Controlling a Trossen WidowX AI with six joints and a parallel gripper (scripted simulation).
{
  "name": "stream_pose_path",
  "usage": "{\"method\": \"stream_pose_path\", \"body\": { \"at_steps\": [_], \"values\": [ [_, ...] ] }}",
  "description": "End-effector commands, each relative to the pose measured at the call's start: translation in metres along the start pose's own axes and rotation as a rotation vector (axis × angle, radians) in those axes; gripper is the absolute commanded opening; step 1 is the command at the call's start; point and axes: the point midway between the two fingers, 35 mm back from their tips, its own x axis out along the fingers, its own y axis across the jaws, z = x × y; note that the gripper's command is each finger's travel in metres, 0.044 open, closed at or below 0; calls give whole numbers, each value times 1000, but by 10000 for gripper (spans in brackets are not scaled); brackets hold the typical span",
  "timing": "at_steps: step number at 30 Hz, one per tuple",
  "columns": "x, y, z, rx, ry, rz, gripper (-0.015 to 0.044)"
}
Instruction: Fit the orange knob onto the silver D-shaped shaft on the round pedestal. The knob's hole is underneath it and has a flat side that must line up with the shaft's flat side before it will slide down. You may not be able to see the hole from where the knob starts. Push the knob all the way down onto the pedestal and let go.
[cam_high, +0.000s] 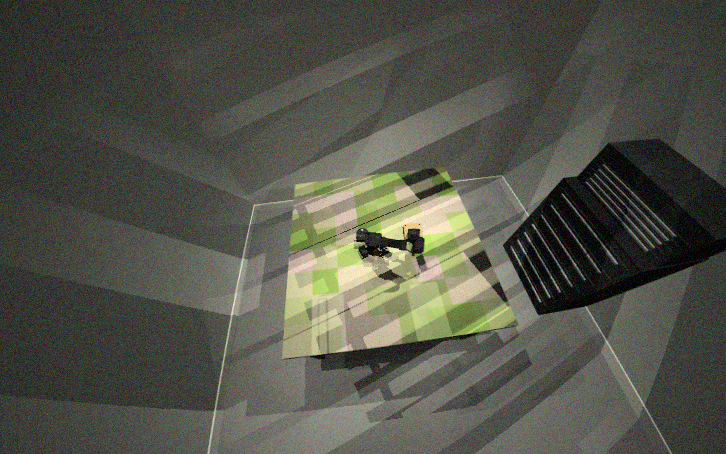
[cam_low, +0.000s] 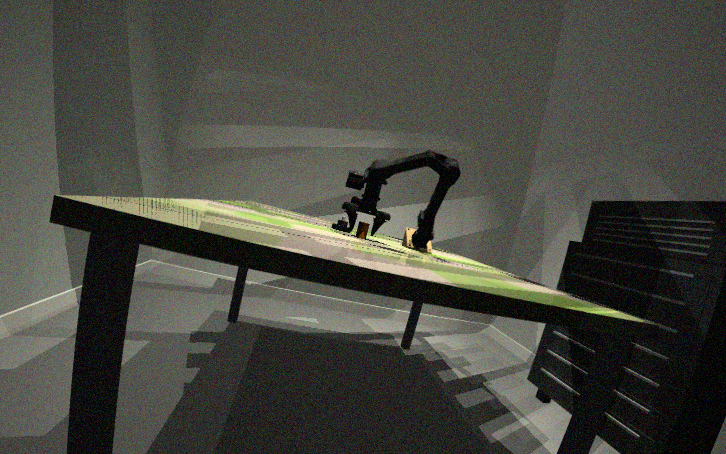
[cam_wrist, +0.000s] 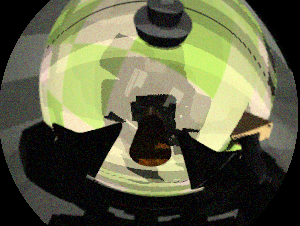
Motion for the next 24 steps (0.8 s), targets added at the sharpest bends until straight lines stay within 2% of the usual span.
{"method": "stream_pose_path", "body": {
  "at_steps": [1, 3, 13, 20, 24],
  "values": [
    [7, 0, -1, 6, 5, 4, 440],
    [8, 0, -1, 6, 6, 4, 440],
    [8, 0, -1, 6, 6, 4, 177],
    [8, 0, -1, 6, 6, 4, 131],
    [3, 1, 0, 6, 3, 6, 26]
  ]
}}
